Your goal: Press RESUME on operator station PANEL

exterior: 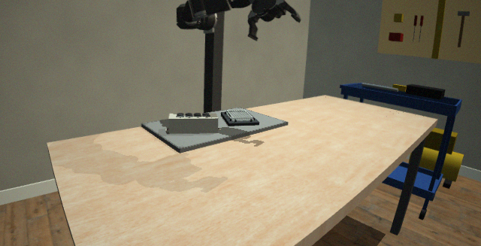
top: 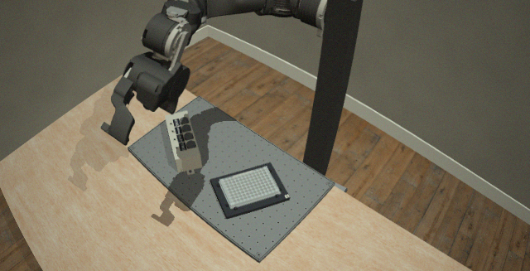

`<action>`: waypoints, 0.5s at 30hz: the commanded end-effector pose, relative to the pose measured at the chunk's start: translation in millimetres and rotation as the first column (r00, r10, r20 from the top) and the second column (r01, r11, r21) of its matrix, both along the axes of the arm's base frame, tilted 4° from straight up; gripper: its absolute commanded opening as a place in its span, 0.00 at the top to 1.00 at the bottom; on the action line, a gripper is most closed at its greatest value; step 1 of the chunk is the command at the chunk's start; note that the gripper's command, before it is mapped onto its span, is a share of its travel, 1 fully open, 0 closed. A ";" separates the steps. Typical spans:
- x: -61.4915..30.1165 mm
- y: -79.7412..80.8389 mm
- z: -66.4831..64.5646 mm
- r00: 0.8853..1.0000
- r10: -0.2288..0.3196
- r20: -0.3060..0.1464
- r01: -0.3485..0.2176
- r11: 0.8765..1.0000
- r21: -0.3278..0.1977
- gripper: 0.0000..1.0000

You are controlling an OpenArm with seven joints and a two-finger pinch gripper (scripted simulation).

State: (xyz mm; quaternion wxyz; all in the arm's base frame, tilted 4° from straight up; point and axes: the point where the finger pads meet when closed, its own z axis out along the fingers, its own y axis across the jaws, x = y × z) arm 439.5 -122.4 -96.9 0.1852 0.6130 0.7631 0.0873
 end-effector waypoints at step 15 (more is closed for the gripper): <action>-32.0 -13.0 -27.0 0.967 0.214 -0.139 -0.214 0.977 0.014 0.00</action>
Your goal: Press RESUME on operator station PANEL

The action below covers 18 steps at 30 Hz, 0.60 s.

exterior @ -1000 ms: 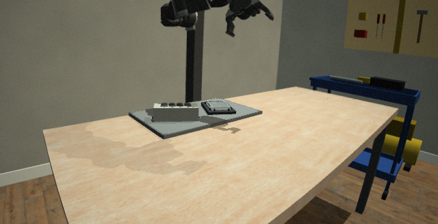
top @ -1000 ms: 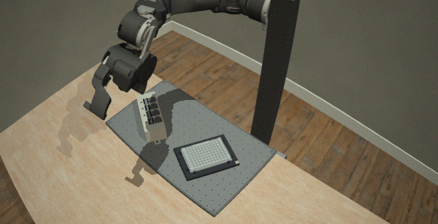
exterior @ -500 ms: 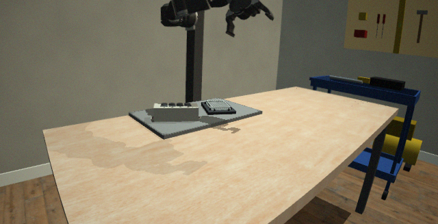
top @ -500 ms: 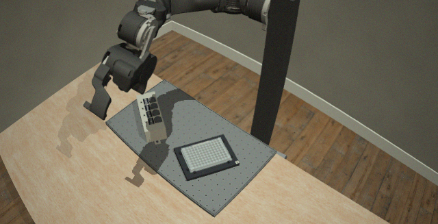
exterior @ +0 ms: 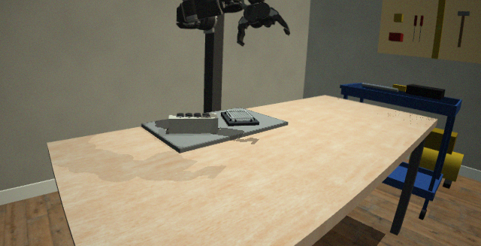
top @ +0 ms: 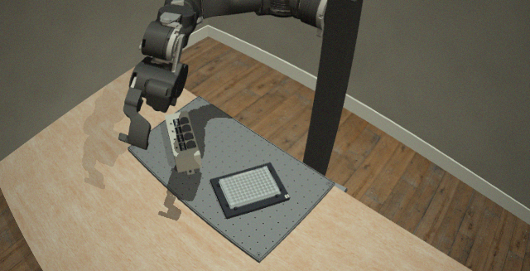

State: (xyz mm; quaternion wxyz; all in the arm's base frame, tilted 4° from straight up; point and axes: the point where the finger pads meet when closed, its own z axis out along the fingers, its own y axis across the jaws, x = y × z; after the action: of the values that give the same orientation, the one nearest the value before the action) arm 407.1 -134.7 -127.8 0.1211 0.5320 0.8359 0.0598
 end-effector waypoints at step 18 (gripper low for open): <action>-32.4 -14.5 -26.6 0.967 0.213 -0.140 -0.213 0.977 0.018 0.00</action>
State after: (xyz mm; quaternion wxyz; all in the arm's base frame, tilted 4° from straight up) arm 374.1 -146.2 -156.5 0.0526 0.4402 0.8956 0.0355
